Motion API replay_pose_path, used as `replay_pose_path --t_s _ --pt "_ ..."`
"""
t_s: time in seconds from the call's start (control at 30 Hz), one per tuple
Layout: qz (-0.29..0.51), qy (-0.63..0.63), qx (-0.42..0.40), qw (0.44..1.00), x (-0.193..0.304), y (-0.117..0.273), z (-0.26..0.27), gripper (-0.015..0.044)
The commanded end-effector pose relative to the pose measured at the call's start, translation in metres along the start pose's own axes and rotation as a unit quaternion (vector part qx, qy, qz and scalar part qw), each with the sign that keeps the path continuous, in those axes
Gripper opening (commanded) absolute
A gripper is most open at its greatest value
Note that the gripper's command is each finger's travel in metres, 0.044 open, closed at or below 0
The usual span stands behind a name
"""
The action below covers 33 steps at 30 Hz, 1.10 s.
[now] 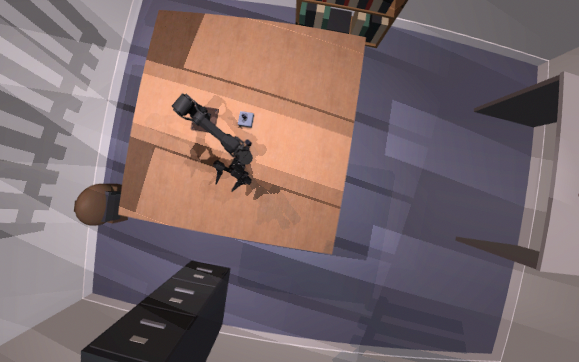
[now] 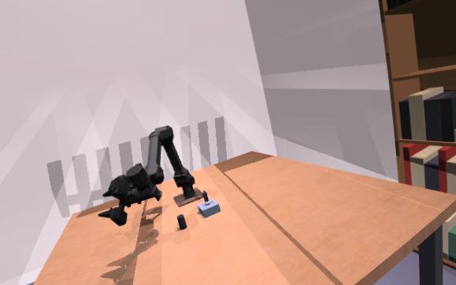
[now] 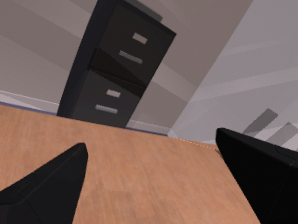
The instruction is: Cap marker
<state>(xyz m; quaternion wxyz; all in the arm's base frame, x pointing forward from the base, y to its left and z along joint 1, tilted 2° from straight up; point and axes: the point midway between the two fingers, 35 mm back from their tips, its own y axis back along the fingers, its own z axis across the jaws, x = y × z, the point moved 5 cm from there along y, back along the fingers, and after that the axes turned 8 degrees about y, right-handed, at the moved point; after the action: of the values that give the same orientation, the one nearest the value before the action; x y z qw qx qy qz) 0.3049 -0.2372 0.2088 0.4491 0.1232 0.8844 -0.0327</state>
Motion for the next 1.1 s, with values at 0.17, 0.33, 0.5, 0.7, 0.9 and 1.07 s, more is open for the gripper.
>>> replay_pose_path --t_s 0.17,0.33,0.5,0.7,0.9,1.07 --pt "-0.037 0.206 -0.144 0.967 -0.01 0.019 0.022 0.0248" --pt "-0.083 0.409 -0.297 0.859 -0.007 0.051 0.036 0.0248" --pt "-0.128 0.564 -0.437 0.689 0.008 0.089 0.031 0.0248" --pt "-0.158 0.634 -0.527 0.543 0.022 0.119 0.013 0.0248" --pt "-0.177 0.663 -0.589 0.427 0.032 0.142 -0.008 0.0248" --pt "-0.193 0.671 -0.641 0.319 0.041 0.159 -0.035 0.0248"
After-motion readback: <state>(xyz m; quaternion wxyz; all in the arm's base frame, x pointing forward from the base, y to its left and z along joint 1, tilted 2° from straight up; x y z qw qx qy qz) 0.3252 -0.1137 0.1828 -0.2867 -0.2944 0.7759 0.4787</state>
